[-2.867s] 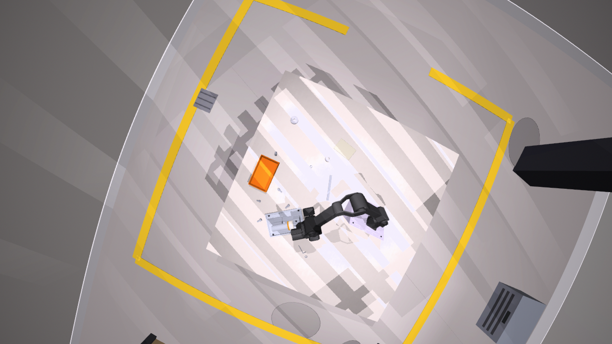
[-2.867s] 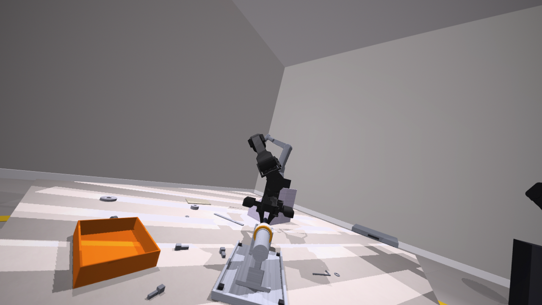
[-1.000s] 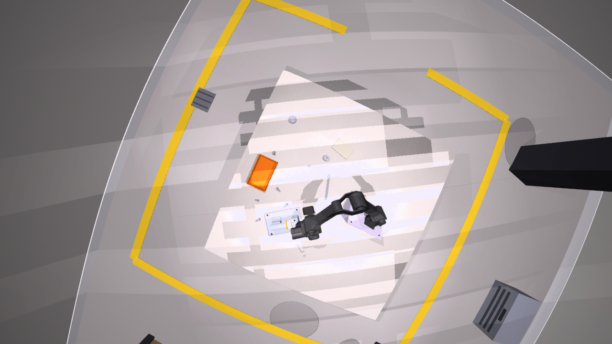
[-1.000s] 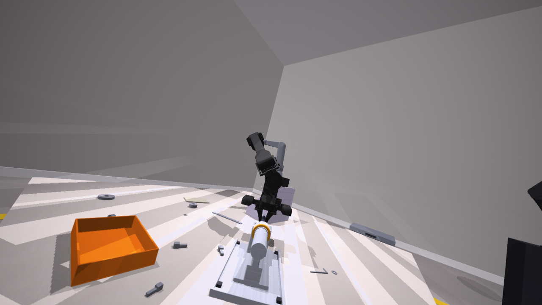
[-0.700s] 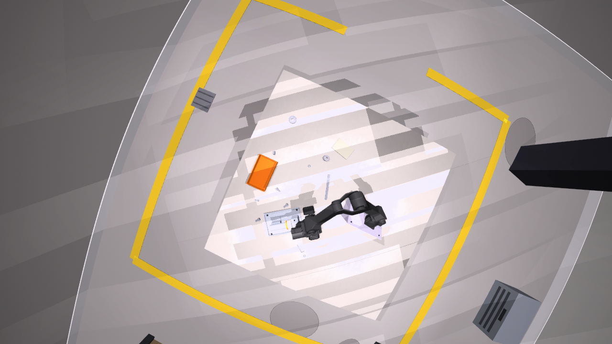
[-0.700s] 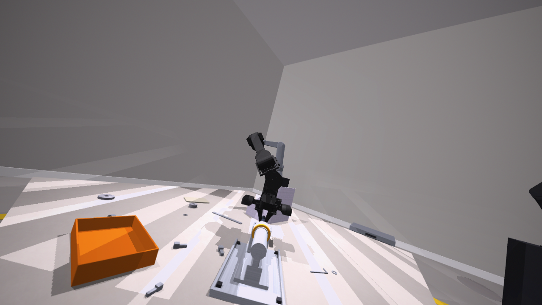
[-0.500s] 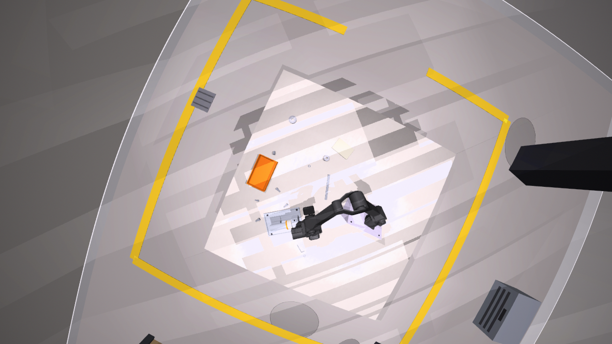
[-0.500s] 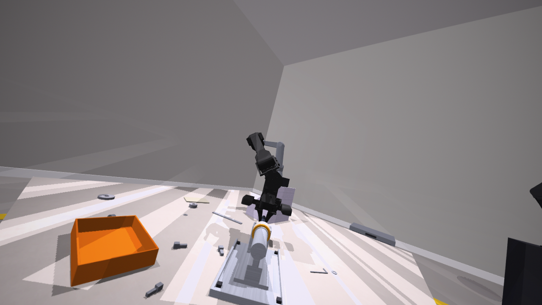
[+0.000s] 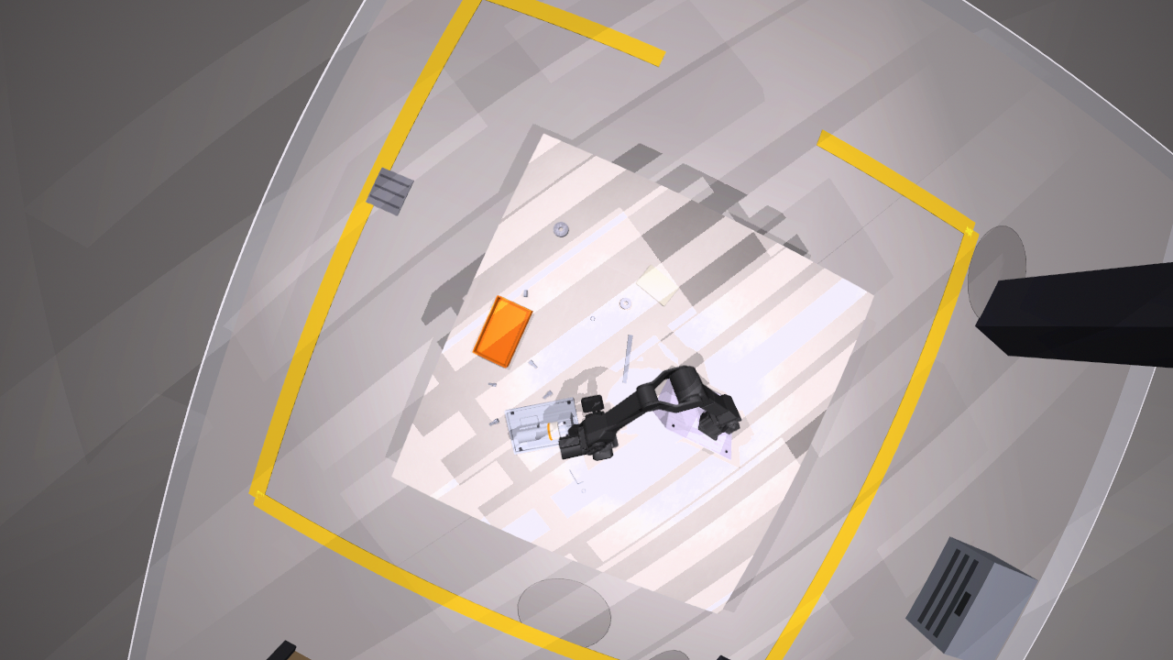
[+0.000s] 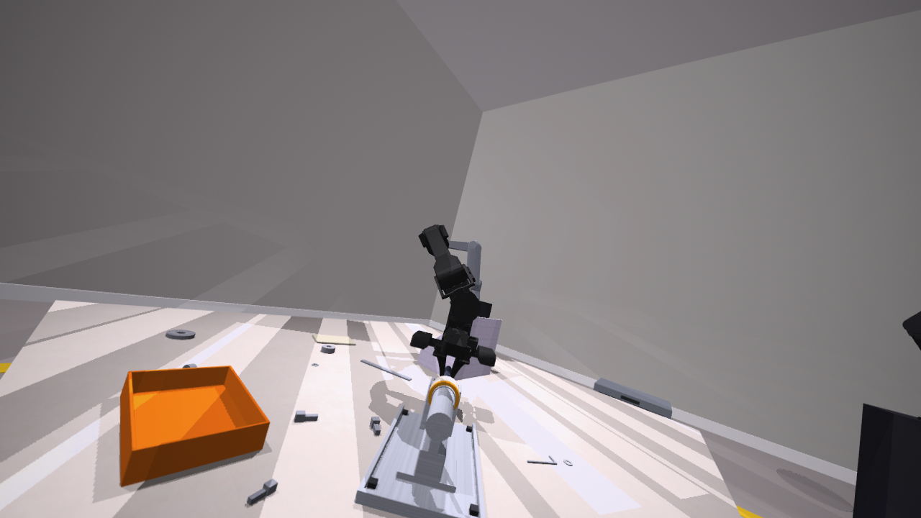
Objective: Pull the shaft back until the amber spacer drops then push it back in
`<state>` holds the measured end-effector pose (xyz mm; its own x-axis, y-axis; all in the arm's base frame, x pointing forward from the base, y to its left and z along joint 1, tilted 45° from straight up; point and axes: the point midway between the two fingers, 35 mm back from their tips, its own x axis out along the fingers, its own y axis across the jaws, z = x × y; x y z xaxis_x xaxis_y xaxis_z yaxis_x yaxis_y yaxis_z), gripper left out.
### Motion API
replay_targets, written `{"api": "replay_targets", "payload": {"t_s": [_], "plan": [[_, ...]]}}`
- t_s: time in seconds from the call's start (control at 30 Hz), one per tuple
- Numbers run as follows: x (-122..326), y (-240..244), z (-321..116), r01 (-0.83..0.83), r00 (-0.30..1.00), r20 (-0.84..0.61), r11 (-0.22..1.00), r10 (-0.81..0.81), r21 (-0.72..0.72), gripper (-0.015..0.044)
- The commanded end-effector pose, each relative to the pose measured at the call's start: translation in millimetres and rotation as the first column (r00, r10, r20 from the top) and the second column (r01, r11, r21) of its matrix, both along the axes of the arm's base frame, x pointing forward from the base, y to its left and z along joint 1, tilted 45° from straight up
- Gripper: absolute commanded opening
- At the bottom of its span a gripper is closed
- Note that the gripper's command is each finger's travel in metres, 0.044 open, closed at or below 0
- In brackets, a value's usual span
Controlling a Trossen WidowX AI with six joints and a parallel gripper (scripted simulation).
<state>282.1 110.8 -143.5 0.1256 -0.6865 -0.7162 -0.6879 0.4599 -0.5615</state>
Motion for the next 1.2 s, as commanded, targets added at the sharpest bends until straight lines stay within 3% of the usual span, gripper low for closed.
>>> {"api": "replay_targets", "payload": {"t_s": [0.0, 1.17], "plan": [[-0.9, -0.7, 0.6, 0.003, 1.0, -0.001, 1.0, -0.003, -0.001, 0.0], [-4.2, -3.3, 2.4, 0.003, 1.0, -0.001, 1.0, -0.003, -0.001, 0.0]]}}
